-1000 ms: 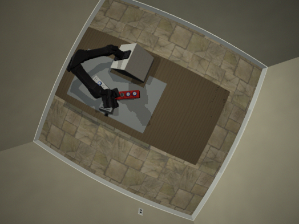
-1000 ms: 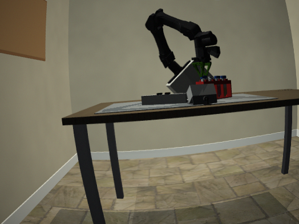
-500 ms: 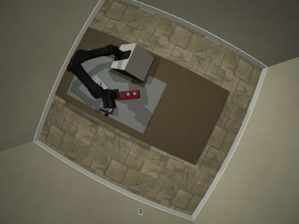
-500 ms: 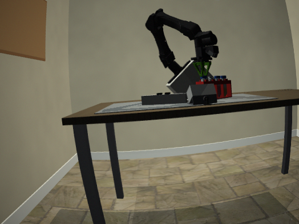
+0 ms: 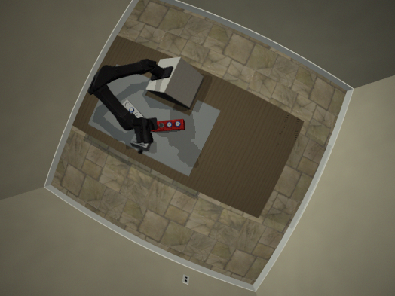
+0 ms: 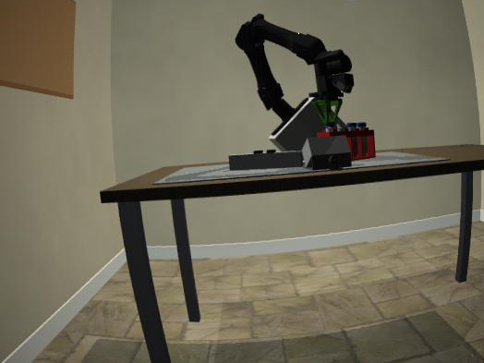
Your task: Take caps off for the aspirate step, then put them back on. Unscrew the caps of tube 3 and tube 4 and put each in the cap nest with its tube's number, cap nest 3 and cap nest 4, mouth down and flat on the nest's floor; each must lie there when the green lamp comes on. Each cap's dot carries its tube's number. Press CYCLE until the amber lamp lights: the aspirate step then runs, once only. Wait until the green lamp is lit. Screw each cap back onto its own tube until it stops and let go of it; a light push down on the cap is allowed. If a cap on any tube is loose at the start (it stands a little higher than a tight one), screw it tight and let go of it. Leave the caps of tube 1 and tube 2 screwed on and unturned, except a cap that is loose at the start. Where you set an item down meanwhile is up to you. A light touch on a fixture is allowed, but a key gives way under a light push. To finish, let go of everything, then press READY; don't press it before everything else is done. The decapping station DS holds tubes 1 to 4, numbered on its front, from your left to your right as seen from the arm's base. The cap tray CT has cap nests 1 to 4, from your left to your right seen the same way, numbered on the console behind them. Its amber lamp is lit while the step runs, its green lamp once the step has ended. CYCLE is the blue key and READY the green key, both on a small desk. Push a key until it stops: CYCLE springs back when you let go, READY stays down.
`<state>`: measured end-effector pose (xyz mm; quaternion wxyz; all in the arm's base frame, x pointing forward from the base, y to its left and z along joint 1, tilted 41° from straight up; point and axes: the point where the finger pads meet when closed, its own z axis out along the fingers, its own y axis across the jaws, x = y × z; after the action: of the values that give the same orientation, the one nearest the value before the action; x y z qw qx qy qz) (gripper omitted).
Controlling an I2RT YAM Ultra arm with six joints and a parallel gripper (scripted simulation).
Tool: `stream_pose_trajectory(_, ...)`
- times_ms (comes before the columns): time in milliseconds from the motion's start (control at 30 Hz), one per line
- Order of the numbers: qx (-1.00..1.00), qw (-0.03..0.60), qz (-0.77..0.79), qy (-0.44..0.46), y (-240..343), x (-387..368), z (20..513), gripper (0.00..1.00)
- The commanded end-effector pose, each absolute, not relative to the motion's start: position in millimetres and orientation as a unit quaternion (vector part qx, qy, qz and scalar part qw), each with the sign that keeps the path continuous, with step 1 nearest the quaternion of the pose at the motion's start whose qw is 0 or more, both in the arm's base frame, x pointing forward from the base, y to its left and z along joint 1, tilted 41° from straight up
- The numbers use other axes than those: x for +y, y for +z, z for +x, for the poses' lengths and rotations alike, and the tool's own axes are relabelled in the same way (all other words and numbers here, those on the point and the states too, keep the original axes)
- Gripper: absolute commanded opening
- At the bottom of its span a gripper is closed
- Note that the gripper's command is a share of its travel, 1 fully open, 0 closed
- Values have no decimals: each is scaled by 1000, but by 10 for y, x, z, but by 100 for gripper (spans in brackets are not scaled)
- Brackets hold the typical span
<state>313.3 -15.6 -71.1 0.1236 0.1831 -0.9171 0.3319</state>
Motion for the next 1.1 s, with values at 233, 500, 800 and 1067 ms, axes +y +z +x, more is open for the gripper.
stream_pose_trajectory(233,-917,116,186,332,-521,42,3181,0)
stream_pose_trajectory(500,-917,116,186,332,-434,118,3192,0)
stream_pose_trajectory(800,-935,32,-42,351,-112,-233,3034,0)
stream_pose_trajectory(1067,-905,-42,-239,350,157,-525,2902,0)
